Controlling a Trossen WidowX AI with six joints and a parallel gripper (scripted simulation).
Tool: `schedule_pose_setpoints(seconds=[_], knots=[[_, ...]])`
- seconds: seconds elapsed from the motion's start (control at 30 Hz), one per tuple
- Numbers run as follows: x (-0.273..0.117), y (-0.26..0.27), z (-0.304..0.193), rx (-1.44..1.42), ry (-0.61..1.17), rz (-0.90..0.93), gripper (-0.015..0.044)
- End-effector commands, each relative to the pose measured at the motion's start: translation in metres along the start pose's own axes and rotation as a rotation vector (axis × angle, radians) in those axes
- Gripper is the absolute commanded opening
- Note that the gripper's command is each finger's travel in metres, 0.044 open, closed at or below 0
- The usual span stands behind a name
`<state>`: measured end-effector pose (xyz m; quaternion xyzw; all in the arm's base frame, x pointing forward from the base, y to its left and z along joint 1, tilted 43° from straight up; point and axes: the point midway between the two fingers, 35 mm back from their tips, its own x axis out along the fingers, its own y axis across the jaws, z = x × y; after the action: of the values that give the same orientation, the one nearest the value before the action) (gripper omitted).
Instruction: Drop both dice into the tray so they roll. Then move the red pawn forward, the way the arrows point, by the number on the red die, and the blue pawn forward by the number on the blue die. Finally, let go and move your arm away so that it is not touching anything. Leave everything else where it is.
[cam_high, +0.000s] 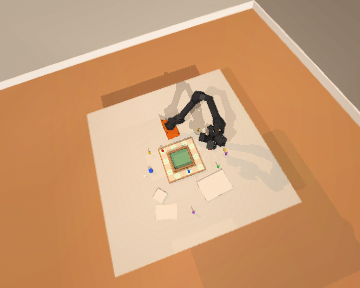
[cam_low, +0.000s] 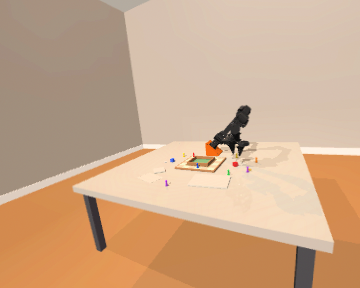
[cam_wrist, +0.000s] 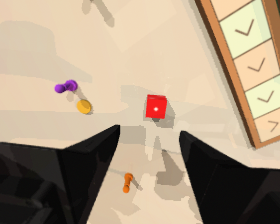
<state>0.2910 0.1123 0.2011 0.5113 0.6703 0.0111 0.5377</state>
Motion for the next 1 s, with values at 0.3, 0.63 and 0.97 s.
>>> schedule_pose_setpoints(seconds=[0.3, 0.63, 0.97], knots=[[0.02, -0.006, 0.003, -0.012, -0.007, -0.02, 0.0275], [0.039, -0.006, 0.004, -0.012, -0.007, -0.019, 0.0275], [0.055, -0.007, 0.004, -0.012, -0.007, -0.018, 0.0275]])
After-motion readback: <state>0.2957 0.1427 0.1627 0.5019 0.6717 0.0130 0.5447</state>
